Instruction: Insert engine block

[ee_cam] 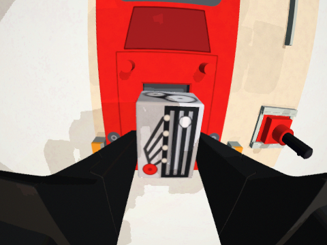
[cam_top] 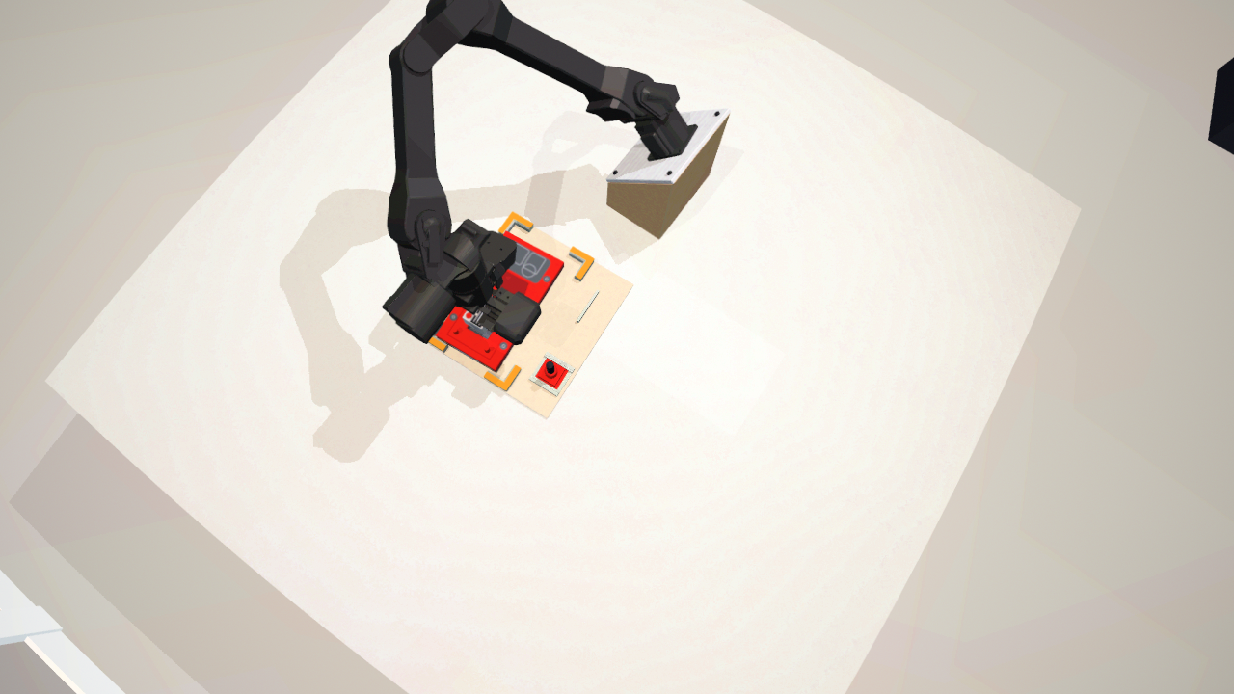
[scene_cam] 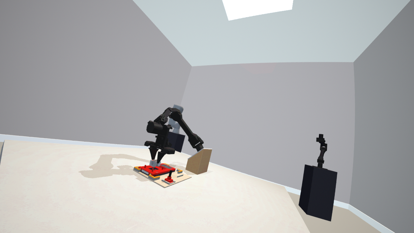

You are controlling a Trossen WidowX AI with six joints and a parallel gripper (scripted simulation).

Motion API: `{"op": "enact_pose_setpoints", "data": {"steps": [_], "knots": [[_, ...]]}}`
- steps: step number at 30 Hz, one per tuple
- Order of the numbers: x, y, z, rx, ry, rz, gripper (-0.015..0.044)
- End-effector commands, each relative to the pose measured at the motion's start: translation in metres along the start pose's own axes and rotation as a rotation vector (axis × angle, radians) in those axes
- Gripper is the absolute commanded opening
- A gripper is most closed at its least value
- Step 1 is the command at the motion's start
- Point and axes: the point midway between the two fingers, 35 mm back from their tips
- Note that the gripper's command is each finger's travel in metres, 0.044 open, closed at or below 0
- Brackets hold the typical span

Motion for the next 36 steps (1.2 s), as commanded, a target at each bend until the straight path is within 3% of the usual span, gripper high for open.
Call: {"op": "enact_pose_setpoints", "data": {"steps": [1,36], "knots": [[0.0001,0.0005,-0.0012,0.004,0.000,0.014,0.0159],[0.0002,0.0004,-0.0088,0.004,0.000,0.020,0.0159]]}}
Point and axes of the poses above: the point midway between the two fingers, 35 mm back from their tips, its own z axis back along the fingers, its own y axis across the jaws, x = y × z, and after that the axes turned 13 degrees about z, right-handed
